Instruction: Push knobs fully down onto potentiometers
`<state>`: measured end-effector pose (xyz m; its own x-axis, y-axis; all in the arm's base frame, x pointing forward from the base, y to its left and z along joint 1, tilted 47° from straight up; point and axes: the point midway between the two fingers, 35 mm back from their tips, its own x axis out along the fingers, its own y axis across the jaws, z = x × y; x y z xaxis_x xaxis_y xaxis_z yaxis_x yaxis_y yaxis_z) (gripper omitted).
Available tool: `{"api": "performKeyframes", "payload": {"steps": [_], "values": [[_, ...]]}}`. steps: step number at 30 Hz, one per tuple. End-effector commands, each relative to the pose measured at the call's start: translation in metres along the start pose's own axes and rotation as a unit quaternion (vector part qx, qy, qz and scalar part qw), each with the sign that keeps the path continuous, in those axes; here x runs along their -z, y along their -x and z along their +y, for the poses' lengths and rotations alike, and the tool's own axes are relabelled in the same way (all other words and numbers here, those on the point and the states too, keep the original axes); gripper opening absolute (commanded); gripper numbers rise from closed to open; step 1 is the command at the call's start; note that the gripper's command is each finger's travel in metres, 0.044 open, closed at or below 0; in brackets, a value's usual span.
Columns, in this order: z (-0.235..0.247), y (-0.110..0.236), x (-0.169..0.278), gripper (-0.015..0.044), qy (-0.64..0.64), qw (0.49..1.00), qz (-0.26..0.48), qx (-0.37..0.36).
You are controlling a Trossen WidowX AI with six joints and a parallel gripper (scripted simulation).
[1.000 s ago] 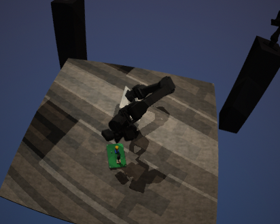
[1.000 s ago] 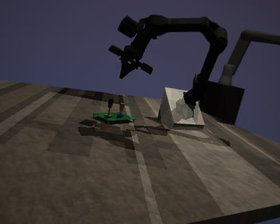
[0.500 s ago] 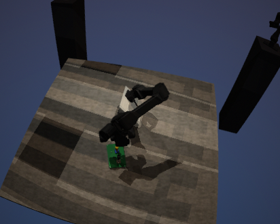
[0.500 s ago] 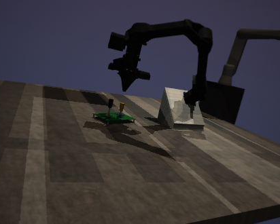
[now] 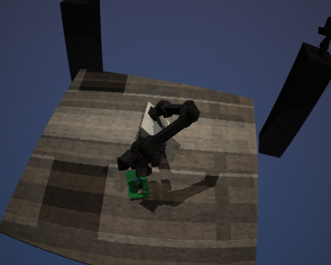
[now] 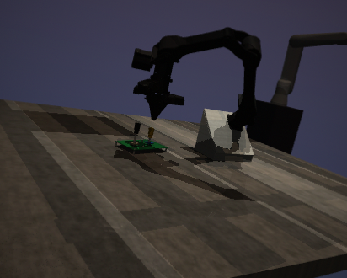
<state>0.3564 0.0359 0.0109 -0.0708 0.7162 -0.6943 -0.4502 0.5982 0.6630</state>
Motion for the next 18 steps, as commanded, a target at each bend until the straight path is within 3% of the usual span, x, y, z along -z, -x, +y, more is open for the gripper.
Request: {"api": "performKeyframes", "payload": {"steps": [1,18], "values": [[0.000,-0.004,0.000,0.0000,-0.002,1.000,-0.001,-0.002],[0.000,-0.023,0.000,0.0000,-0.002,1.000,-0.001,-0.002]]}}
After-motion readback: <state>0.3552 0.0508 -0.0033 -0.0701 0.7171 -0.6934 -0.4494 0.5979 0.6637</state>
